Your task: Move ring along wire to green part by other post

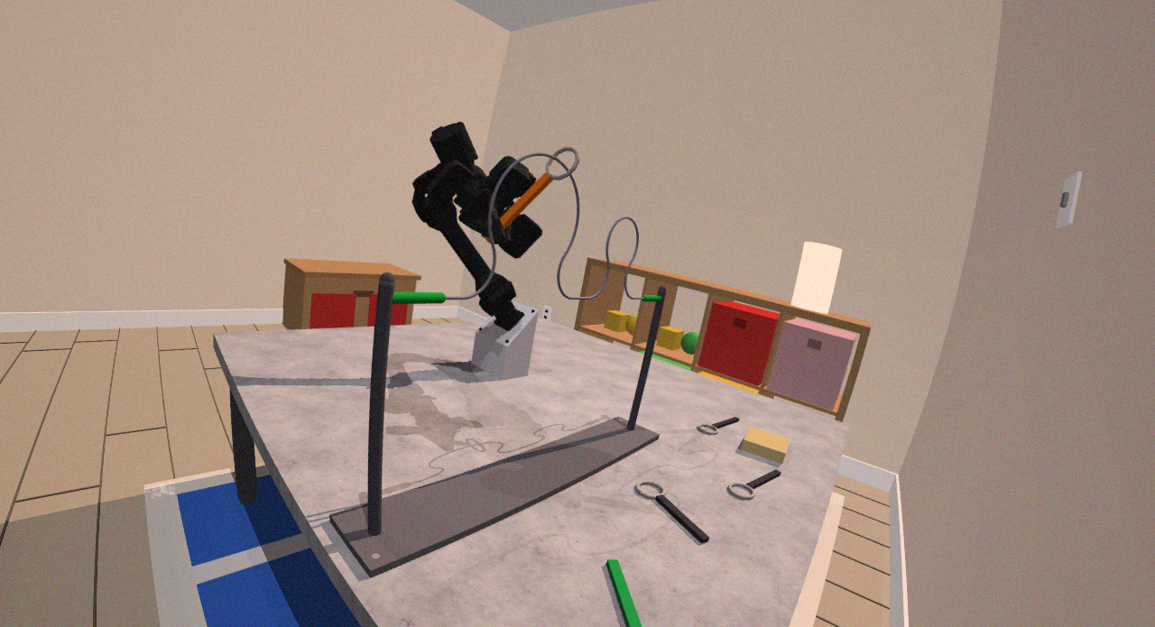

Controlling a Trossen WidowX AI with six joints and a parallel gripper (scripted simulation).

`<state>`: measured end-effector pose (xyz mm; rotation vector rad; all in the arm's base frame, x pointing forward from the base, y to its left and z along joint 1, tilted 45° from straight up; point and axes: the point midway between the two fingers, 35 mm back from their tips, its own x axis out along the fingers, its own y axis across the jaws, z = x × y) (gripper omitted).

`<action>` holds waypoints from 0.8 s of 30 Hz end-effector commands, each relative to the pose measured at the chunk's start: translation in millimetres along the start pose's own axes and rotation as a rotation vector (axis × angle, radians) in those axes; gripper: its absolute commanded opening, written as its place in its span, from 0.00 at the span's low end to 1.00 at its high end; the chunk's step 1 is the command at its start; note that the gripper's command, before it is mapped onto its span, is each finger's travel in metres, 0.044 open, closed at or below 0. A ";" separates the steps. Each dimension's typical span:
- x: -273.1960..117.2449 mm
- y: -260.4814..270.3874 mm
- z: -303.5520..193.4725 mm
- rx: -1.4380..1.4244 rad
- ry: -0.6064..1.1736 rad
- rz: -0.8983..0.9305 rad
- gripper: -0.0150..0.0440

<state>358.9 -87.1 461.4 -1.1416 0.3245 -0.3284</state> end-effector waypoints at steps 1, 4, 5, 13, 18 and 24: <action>0.0 -0.2 -0.9 -0.052 -0.003 -0.031 0.00; 0.1 -1.2 -0.9 -0.085 -0.007 -0.051 0.00; 0.1 -1.5 -0.9 -0.096 -0.009 -0.057 0.00; 0.3 -4.3 -0.6 -0.183 -0.020 -0.110 0.00; 0.3 -6.0 -0.3 -0.238 -0.027 -0.142 0.00; 0.3 -8.0 0.2 -0.303 -0.035 -0.181 0.00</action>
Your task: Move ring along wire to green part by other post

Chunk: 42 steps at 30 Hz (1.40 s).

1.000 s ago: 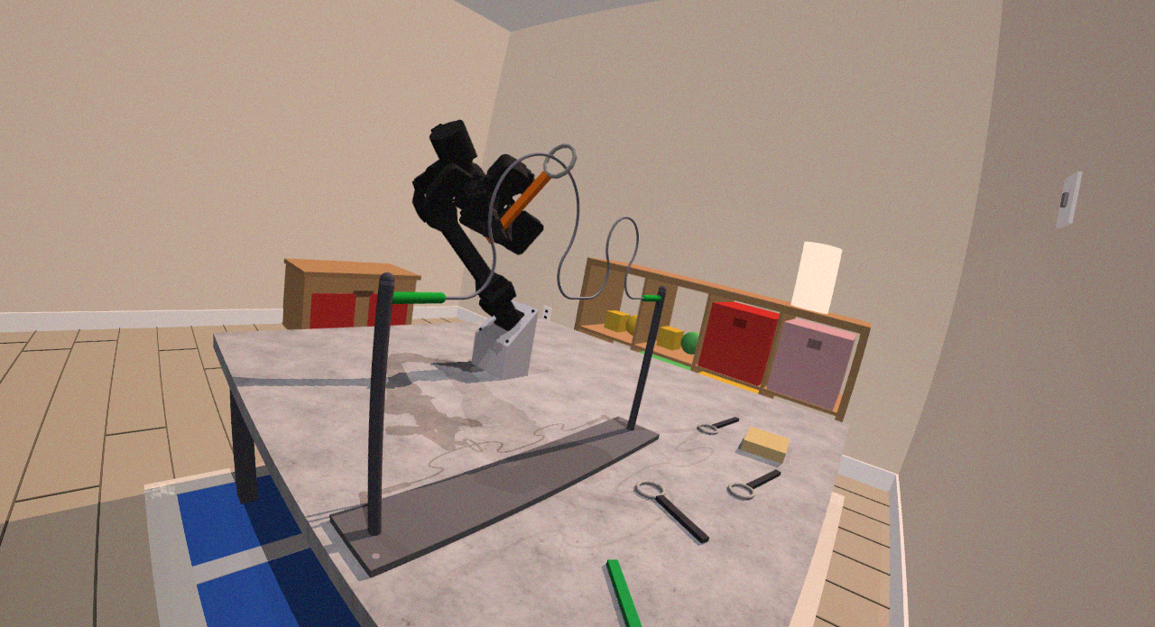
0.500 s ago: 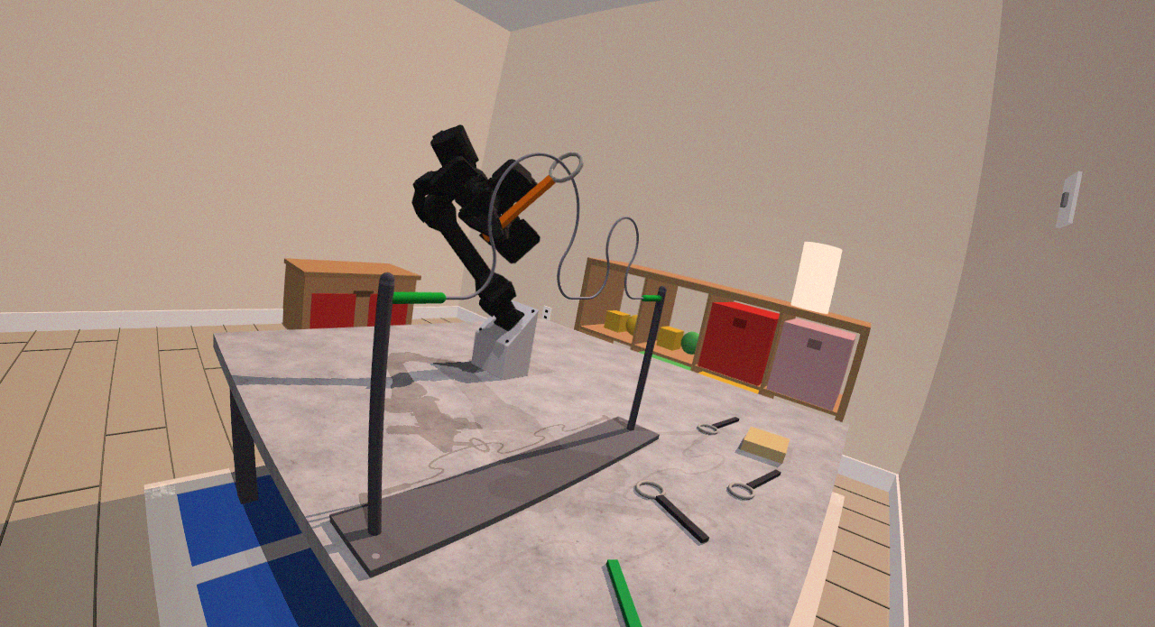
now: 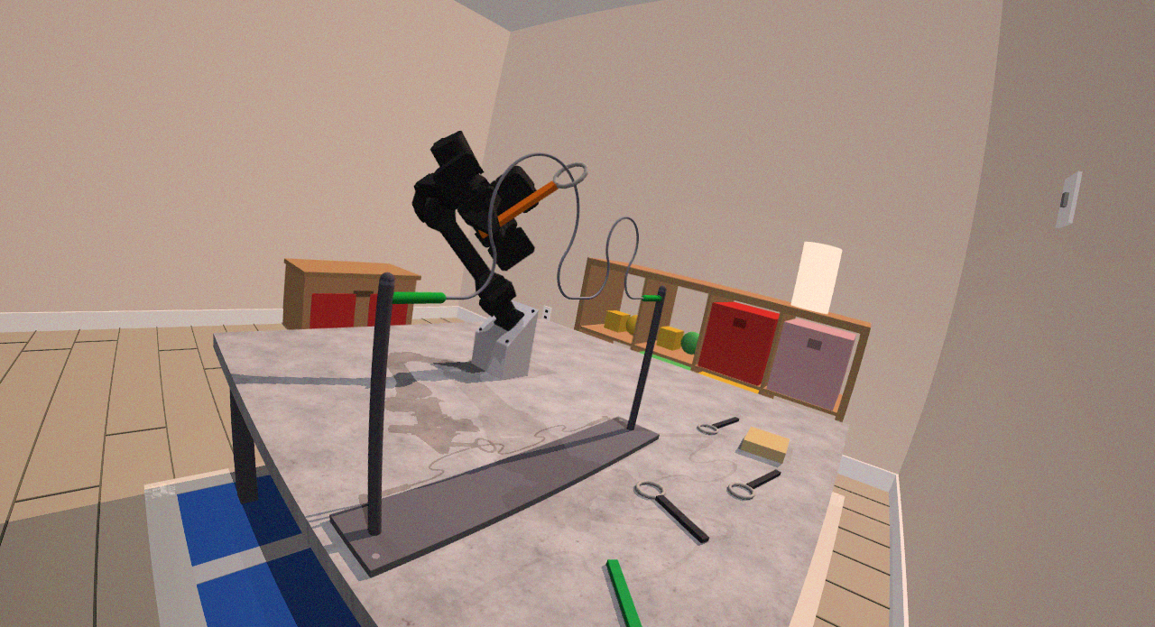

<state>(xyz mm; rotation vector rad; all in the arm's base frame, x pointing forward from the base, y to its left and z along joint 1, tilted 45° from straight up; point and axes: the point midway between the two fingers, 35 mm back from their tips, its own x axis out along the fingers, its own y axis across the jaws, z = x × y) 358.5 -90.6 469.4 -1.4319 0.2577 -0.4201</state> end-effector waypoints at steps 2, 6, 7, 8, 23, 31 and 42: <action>-0.1 -0.1 0.5 -0.063 -0.012 -0.034 0.00; 0.0 -1.6 0.5 -0.107 -0.018 -0.059 0.00; 0.0 -1.9 0.6 -0.118 -0.019 -0.065 0.00; 0.0 -2.3 0.6 -0.129 -0.021 -0.071 0.00; 0.0 -7.5 1.6 -0.293 -0.042 -0.165 0.00; -0.2 -10.3 2.5 -0.380 -0.054 -0.215 0.00; -0.7 -13.9 4.1 -0.500 -0.069 -0.283 0.00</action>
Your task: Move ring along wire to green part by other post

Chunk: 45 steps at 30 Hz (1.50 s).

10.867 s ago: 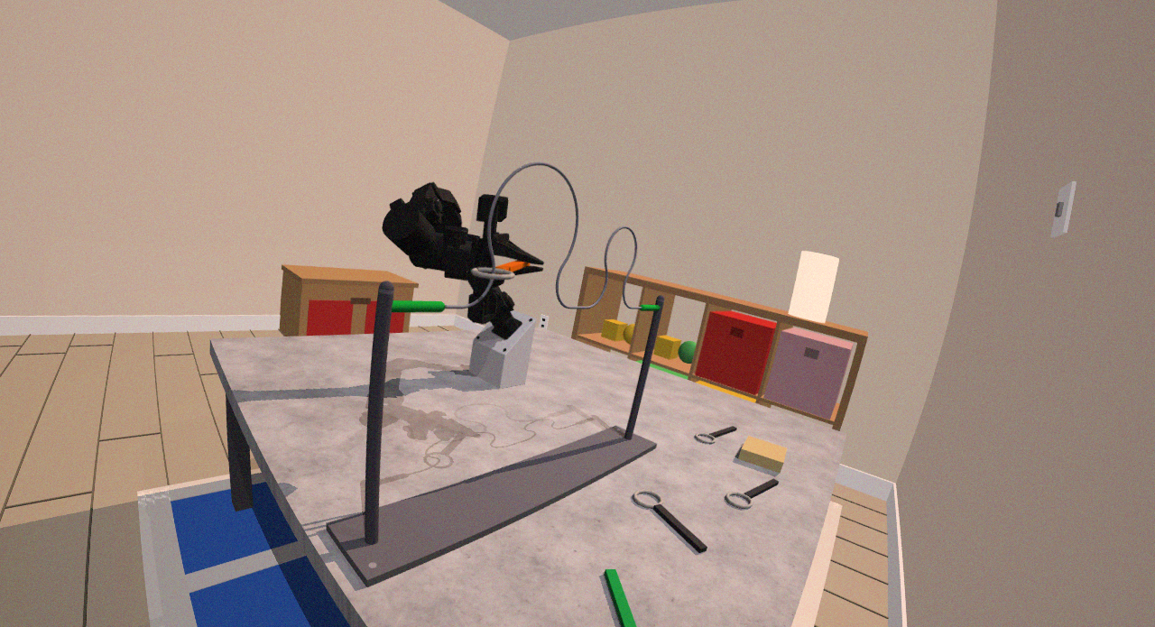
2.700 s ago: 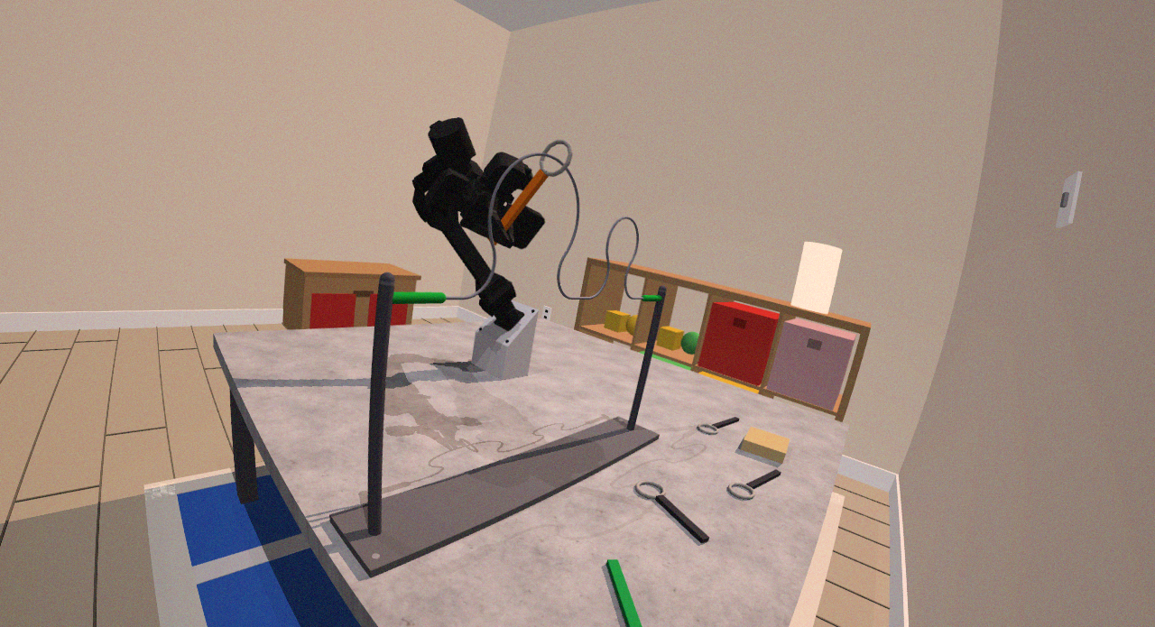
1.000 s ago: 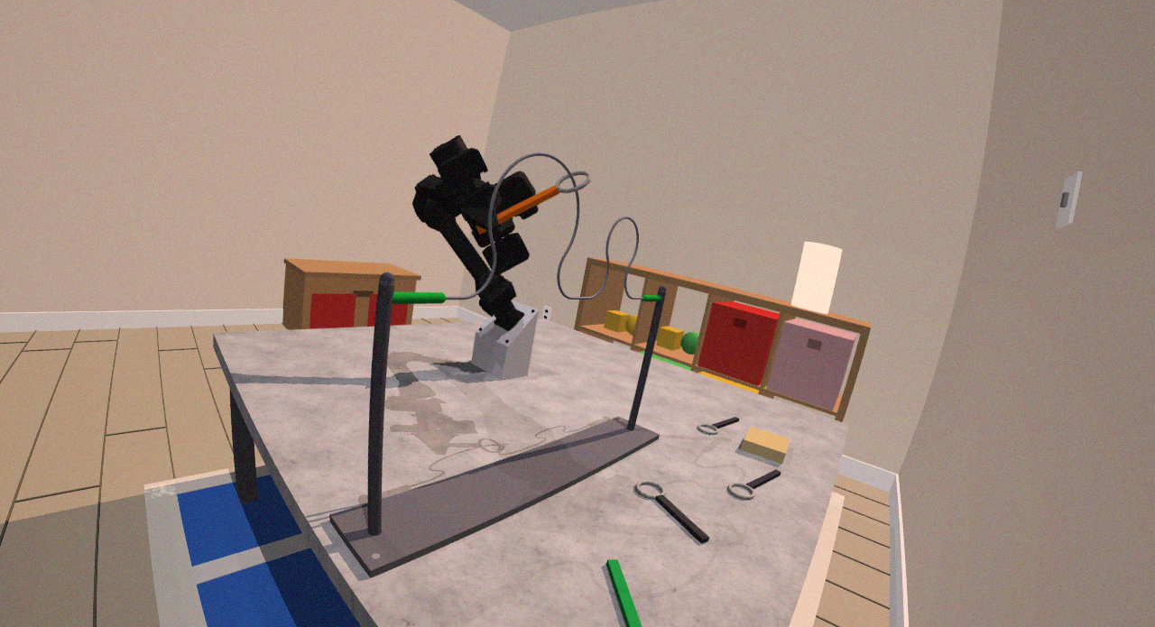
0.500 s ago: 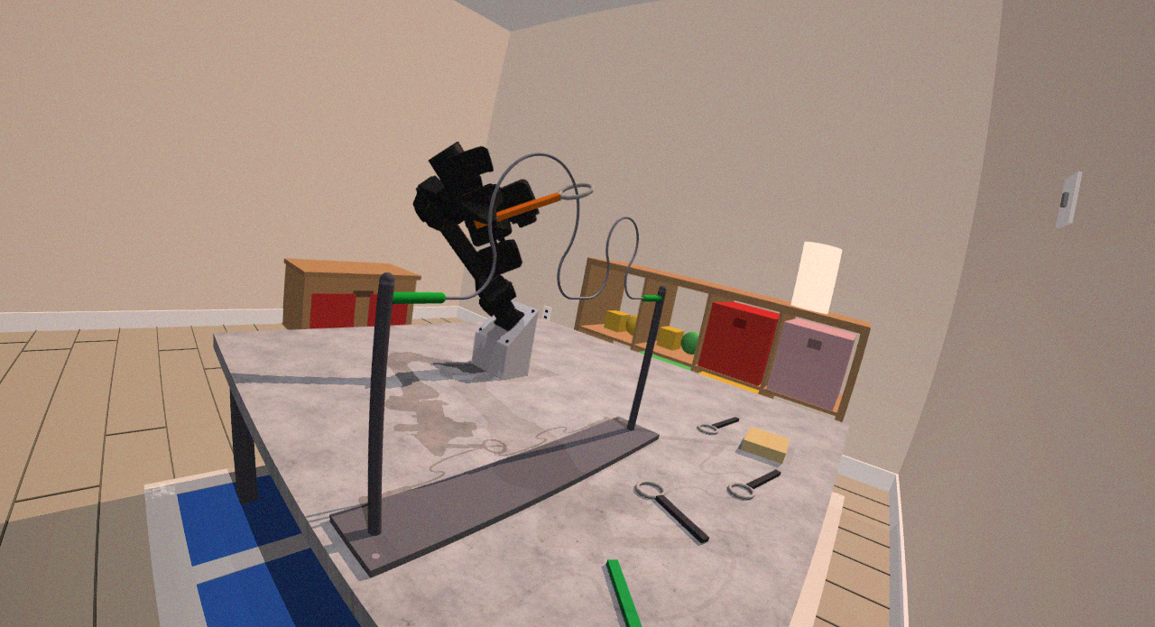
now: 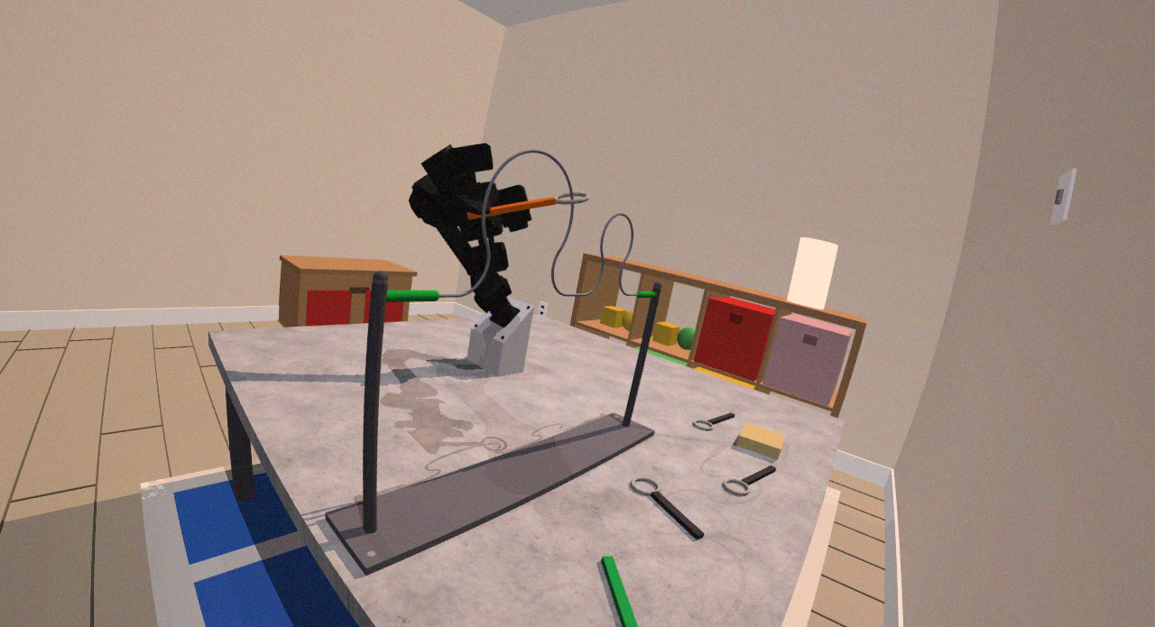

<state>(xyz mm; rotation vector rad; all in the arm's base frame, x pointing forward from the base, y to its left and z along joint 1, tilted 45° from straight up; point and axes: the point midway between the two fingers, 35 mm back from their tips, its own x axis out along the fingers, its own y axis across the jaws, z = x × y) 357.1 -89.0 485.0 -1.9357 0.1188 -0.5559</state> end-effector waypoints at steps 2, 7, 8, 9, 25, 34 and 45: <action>-0.1 0.1 1.7 -0.064 -0.013 -0.033 0.00; 0.0 -1.7 1.8 -0.118 -0.020 -0.064 0.00; 0.0 -2.1 1.9 -0.129 -0.022 -0.070 0.00; 0.0 -2.5 1.9 -0.140 -0.023 -0.076 0.00; 0.0 -8.3 3.1 -0.315 -0.045 -0.175 0.00; -0.3 -11.5 4.1 -0.413 -0.057 -0.230 0.00; -0.9 -15.0 5.8 -0.533 -0.072 -0.298 0.00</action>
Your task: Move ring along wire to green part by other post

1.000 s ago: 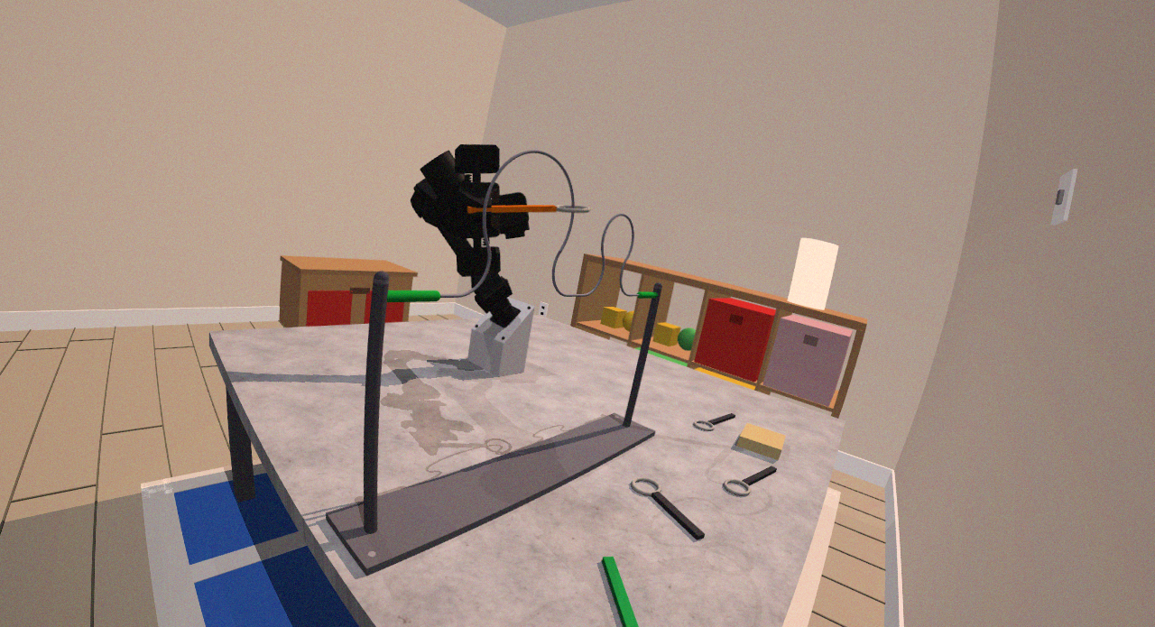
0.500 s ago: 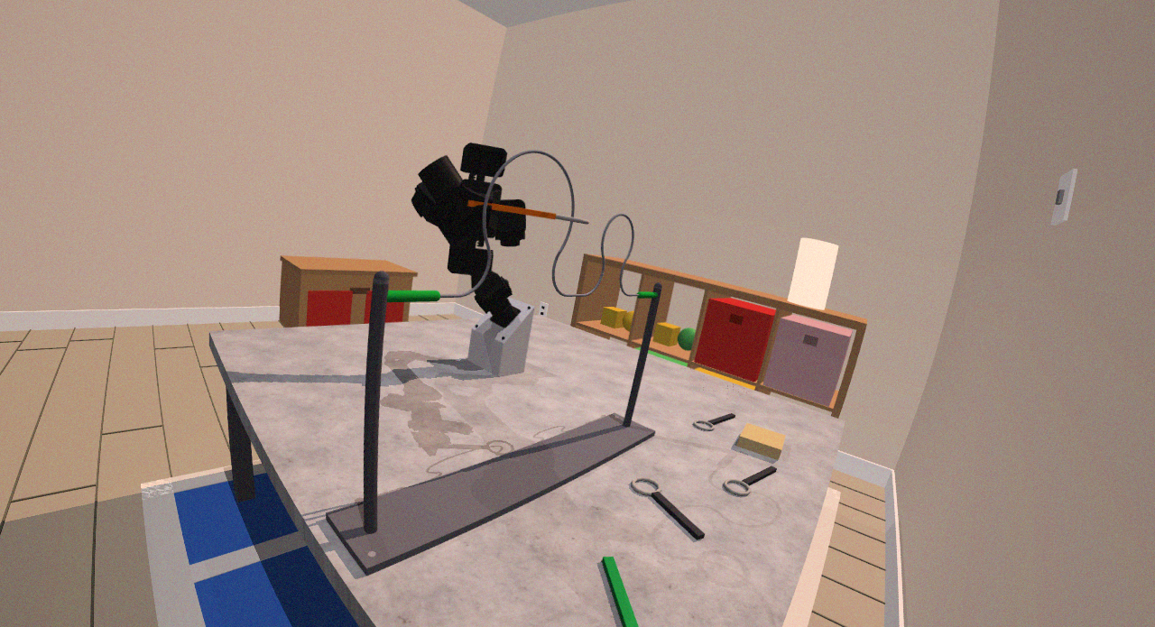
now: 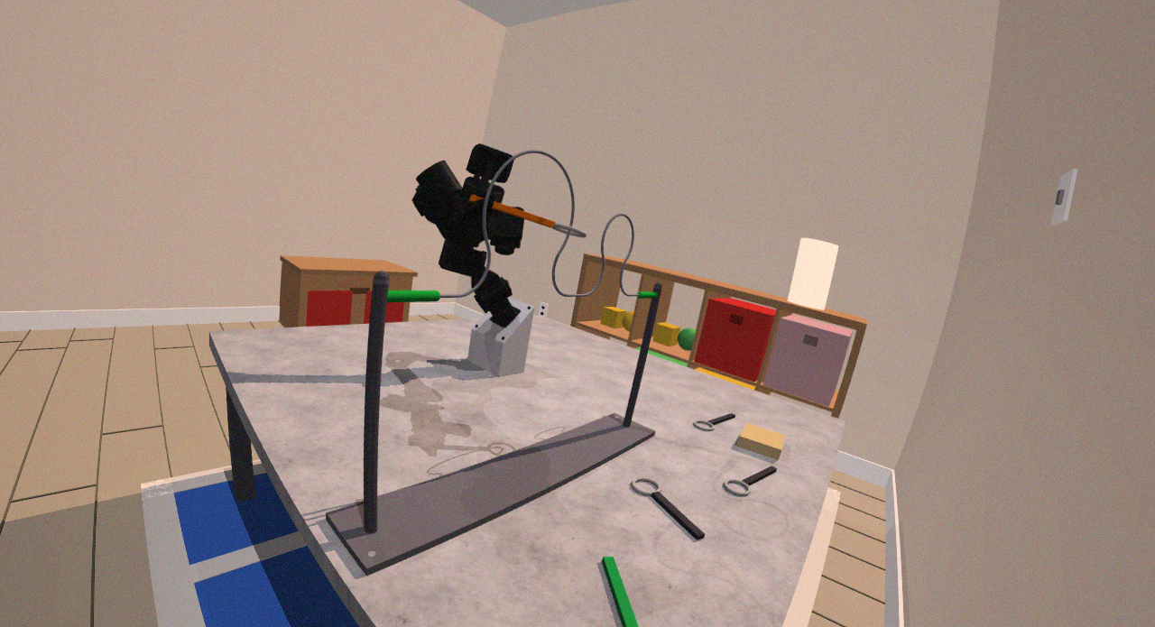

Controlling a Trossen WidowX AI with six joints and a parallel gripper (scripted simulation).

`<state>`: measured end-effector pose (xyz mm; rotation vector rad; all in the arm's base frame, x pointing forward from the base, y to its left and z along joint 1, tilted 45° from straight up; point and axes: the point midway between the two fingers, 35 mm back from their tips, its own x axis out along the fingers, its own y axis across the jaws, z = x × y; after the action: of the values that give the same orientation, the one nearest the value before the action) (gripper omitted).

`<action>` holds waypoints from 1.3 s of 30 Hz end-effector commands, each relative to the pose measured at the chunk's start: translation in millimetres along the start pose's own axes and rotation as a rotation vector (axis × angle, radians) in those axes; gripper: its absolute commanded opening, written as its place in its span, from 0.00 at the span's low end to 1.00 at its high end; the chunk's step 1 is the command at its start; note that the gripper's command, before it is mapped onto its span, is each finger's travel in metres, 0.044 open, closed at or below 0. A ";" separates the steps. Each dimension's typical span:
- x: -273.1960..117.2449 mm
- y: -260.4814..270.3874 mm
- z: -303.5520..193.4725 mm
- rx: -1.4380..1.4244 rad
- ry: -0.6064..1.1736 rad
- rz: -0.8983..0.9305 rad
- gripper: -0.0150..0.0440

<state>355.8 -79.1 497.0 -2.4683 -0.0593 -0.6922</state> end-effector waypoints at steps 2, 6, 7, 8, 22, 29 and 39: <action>-0.2 -1.5 1.7 -0.062 -0.011 -0.036 0.00; -0.1 -2.7 1.7 -0.103 -0.016 -0.059 0.00; -0.1 -3.0 1.7 -0.113 -0.017 -0.065 0.00; 0.0 -3.2 1.7 -0.122 -0.018 -0.070 0.00; 0.2 -1.0 0.5 -0.214 -0.028 -0.122 0.00; 0.5 6.4 -1.9 -0.205 -0.026 -0.117 0.00; 0.2 27.6 -6.3 -0.108 -0.012 -0.063 0.00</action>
<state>357.0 -97.6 492.4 -2.6310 -0.1264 -0.7373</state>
